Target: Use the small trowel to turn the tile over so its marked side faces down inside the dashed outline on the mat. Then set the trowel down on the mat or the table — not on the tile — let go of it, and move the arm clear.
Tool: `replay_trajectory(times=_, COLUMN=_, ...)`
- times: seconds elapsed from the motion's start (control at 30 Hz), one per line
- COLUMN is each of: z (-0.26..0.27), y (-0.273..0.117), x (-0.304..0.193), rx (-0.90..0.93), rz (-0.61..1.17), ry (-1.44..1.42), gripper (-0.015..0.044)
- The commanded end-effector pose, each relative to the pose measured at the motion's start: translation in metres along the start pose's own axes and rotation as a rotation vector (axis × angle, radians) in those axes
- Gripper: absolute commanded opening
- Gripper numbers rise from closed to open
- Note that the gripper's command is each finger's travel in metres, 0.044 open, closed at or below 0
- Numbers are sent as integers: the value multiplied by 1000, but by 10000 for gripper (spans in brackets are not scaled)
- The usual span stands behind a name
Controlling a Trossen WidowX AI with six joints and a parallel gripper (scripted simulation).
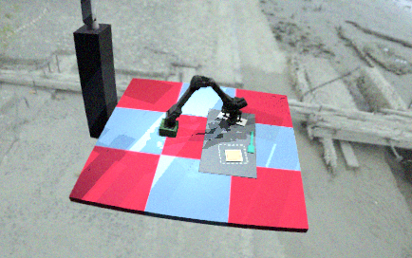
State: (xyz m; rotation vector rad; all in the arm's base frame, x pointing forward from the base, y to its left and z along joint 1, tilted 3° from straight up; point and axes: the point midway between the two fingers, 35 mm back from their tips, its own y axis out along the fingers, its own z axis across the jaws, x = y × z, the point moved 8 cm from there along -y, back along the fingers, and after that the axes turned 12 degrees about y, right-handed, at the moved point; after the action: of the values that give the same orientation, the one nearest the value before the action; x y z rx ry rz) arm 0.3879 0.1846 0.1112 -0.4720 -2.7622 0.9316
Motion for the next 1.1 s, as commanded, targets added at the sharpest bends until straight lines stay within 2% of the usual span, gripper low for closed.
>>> replay_trajectory(times=0.0, z=3, y=3, x=-1, rx=-1, rz=-2, ry=-3, gripper=0)
replay_trajectory(times=0.37, z=3, y=3, x=-1, rx=-1, rz=-2, ry=-3, gripper=289)
replay_trajectory(times=0.4, z=3, y=3, x=-1, rx=-1, rz=-2, ry=-3, gripper=300)
replay_trajectory(times=0.7, z=3, y=2, x=-1, rx=-1, rz=-2, ry=-3, gripper=300)
replay_trajectory(times=1.07, z=3, y=-57, x=-1, rx=4, rz=1, ry=-1, gripper=300)
